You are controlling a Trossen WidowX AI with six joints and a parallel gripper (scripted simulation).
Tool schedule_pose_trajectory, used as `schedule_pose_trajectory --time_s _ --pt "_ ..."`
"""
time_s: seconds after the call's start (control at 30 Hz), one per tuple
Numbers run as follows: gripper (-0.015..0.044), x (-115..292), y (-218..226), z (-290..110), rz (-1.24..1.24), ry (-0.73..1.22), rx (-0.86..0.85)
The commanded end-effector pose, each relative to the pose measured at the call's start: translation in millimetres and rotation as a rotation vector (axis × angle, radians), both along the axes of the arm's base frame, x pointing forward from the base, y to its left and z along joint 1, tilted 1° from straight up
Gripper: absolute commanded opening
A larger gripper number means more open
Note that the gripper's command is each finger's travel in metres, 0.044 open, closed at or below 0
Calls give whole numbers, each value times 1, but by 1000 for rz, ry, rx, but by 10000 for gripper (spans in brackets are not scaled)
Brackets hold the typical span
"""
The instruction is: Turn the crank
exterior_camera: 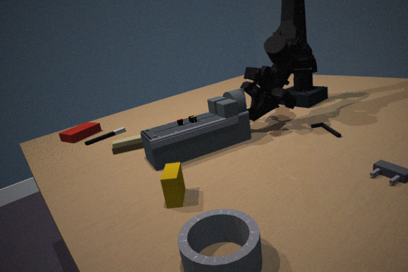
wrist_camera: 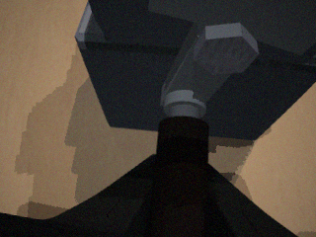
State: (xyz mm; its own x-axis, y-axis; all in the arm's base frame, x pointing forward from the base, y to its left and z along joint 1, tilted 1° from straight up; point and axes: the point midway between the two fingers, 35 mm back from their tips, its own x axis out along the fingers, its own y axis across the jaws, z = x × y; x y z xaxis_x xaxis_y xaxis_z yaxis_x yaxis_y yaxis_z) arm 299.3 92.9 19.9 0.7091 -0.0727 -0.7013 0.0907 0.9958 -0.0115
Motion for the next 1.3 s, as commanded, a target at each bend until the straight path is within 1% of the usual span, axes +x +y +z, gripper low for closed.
schedule_pose_trajectory --time_s 0.0,1.27 --pt "0 1 9 2 22 -1 17" --pt "0 1 20 13 22 -1 18"
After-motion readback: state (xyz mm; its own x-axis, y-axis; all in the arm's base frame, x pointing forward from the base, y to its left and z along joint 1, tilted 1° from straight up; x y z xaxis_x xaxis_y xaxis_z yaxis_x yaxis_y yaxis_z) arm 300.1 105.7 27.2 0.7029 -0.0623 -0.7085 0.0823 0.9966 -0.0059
